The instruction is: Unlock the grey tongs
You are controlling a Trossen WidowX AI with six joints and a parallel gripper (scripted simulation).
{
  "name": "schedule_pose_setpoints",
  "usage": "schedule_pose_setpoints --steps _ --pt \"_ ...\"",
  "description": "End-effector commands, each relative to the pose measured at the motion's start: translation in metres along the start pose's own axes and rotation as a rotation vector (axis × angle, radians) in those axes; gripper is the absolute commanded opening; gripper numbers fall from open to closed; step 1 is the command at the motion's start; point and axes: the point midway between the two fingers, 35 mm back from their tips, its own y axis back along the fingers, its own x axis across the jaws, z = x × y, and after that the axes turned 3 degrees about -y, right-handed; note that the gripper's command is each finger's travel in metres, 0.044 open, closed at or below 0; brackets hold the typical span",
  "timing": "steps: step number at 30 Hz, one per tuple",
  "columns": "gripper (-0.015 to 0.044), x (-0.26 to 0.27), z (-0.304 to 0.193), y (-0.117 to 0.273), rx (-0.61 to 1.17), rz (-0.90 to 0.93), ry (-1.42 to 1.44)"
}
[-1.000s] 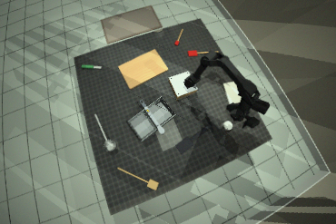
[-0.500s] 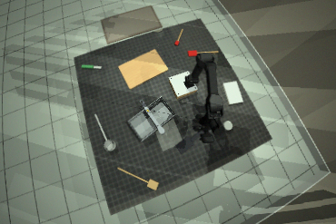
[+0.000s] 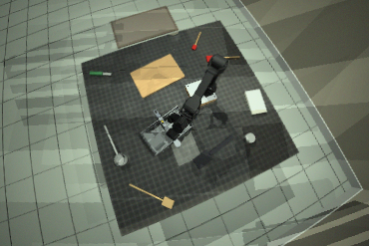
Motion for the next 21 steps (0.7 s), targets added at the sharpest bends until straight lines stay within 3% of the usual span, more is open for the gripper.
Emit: schedule_pose_setpoints --steps 1,5,21 --pt "0.026 -0.016 0.061 -0.013 -0.059 -0.018 -0.147" --pt "0.026 -0.031 0.101 -0.019 -0.102 -0.023 -0.252" --pt "0.026 -0.032 0.091 -0.023 -0.101 -0.023 -0.253"
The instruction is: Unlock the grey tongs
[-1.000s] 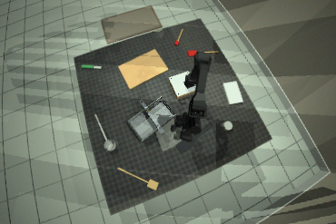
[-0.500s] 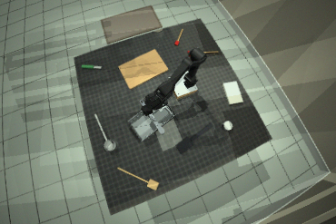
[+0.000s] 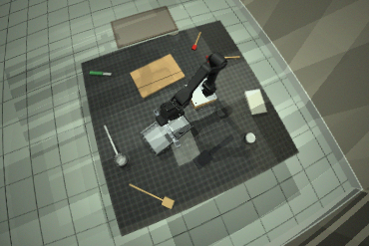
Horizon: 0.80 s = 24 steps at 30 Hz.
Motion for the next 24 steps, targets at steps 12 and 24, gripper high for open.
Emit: schedule_pose_setpoints --steps 12,24 --pt "0.026 0.001 0.0 -0.023 -0.004 -0.003 -0.004" --pt "0.026 0.001 0.0 -0.043 -0.004 -0.003 -0.004"
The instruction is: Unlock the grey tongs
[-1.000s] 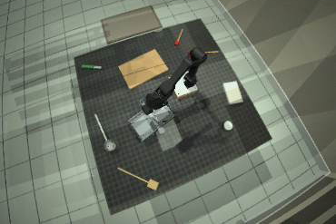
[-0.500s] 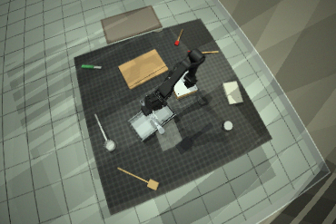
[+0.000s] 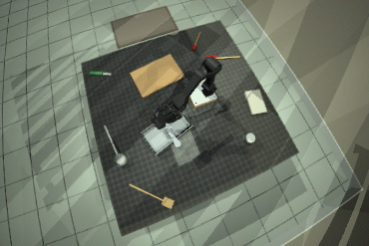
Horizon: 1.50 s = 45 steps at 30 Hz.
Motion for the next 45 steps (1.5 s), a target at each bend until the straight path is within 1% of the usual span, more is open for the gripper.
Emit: schedule_pose_setpoints --steps 1,23,29,38,43,45 --pt "0.026 -0.001 0.0 -0.007 0.0 -0.003 0.003" --pt "0.026 -0.004 0.0 -0.041 0.0 -0.002 0.003" --pt "0.0103 -0.003 0.001 -0.037 -0.004 0.001 -0.001" --pt "0.0042 -0.003 0.001 -0.037 -0.004 0.001 -0.001" --pt "-0.0089 -0.003 0.001 -0.037 -0.004 0.001 -0.001" --pt "-0.0141 0.002 0.0 -0.03 -0.003 0.0 0.0"
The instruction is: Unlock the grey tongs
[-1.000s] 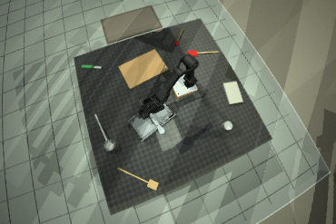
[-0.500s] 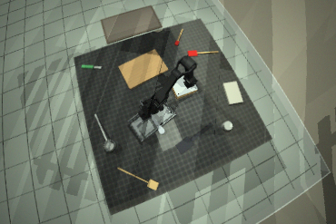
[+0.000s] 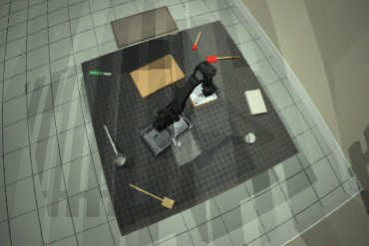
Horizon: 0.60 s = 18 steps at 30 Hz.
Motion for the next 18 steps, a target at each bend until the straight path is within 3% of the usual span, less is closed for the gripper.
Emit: schedule_pose_setpoints --steps 1,6,18 --pt "-0.015 0.011 -0.001 0.013 0.002 0.008 0.0" --pt "-0.015 0.038 -0.002 0.063 0.005 0.006 0.003" --pt "-0.015 0.039 -0.002 0.066 0.005 0.004 0.003"
